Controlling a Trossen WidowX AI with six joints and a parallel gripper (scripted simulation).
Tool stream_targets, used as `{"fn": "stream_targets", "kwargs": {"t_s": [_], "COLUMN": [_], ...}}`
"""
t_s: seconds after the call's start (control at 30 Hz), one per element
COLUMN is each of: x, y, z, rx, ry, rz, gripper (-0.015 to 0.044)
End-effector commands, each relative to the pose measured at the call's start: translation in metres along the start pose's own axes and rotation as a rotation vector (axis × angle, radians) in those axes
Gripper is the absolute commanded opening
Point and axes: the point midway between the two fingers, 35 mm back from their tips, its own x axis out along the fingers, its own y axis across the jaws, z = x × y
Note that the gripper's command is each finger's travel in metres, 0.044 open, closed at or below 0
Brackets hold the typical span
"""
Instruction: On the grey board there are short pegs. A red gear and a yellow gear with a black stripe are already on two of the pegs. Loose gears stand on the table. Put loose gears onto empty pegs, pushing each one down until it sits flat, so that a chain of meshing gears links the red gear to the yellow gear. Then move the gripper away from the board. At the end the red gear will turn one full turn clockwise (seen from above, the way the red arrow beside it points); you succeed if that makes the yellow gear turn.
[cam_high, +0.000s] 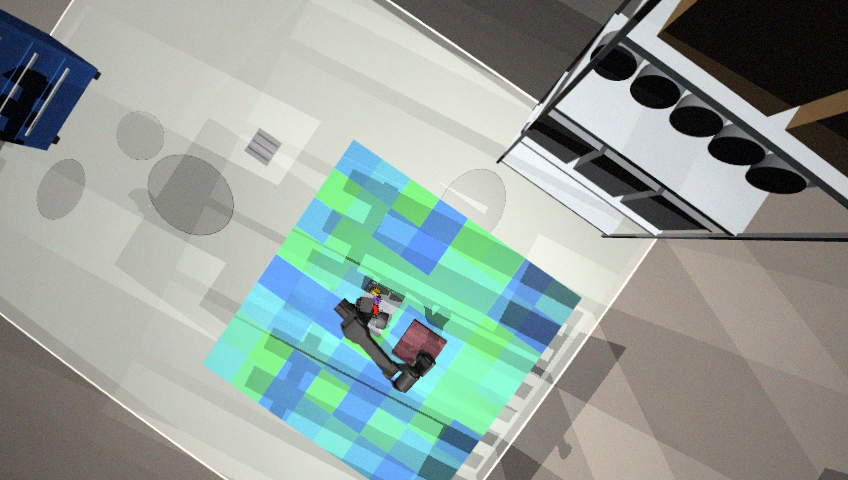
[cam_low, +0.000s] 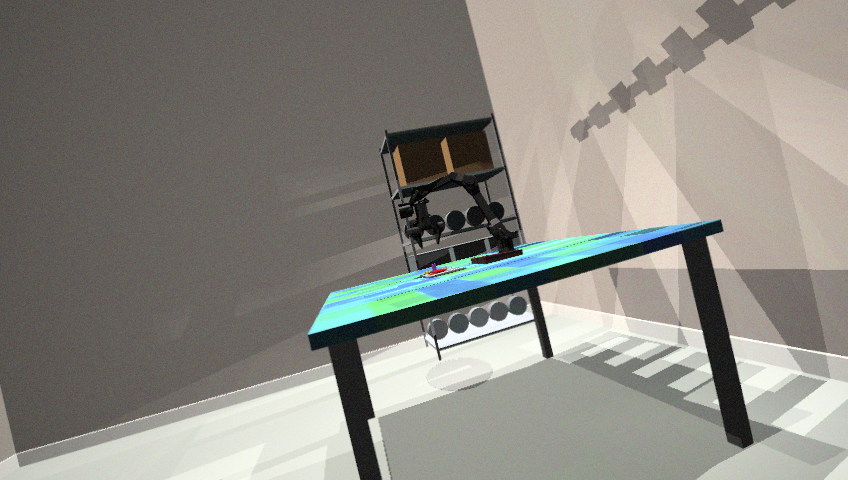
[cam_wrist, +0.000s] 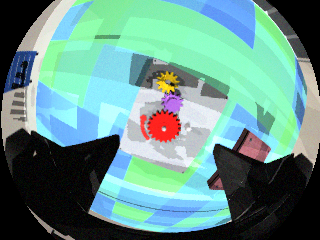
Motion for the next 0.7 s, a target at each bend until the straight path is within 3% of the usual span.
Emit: {"fn": "stream_targets", "kwargs": {"t_s": [0.0, 0.27, 0.53, 0.67], "x": [-0.009, -0.025, -0.039, -0.041], "y": [0.021, 0.032, -0.013, -0.027], "z": [-0.054, -0.192, -0.320, -0.340], "rx": [-0.026, -0.027, -0.028, -0.028], "ry": [0.003, 0.020, 0.032, 0.033], "rz": [0.011, 0.016, 0.004, 0.001], "gripper": [0.0440, 0.0440, 0.0440, 0.0440]}}
